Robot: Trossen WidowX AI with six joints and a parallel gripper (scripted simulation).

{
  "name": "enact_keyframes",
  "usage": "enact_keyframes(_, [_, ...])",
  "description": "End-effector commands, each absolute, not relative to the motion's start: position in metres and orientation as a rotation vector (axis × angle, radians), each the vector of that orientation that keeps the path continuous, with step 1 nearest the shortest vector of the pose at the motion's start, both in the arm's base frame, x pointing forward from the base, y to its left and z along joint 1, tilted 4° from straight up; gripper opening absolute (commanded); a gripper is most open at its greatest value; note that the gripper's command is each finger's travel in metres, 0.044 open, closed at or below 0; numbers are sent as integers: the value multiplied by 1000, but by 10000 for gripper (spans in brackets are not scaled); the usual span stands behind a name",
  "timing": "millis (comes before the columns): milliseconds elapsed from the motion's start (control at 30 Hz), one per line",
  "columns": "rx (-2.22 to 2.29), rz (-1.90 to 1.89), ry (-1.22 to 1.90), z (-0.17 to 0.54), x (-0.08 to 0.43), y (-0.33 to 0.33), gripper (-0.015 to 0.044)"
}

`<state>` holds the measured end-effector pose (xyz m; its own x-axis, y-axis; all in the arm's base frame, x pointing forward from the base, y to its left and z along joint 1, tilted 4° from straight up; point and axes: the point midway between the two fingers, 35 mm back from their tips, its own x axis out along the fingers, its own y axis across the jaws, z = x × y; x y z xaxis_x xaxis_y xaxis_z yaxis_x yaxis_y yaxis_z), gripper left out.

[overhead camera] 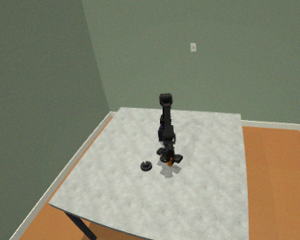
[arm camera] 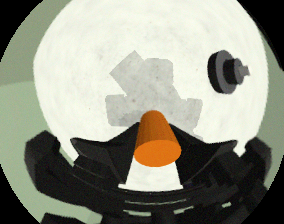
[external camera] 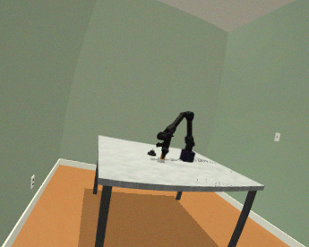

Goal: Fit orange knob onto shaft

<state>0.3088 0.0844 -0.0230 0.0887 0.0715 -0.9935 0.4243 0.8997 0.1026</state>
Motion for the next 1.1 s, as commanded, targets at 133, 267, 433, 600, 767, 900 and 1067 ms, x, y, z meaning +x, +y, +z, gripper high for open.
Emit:
enact_keyframes(133, [415,-272,1463,2,315,83,0])
enact_keyframes(267, [415,-272,1469,14,316,83,0])
enact_keyframes(433, [416,-273,1474,29,317,81,0])
enact_keyframes(600, [419,-274,1479,45,317,80,0])
enact_keyframes(767, [418,-274,1487,61,317,79,0])
enact_keyframes(900, [417,-274,1494,74,317,77,0])
enact_keyframes(1067, [415,-273,1503,90,315,75,0])
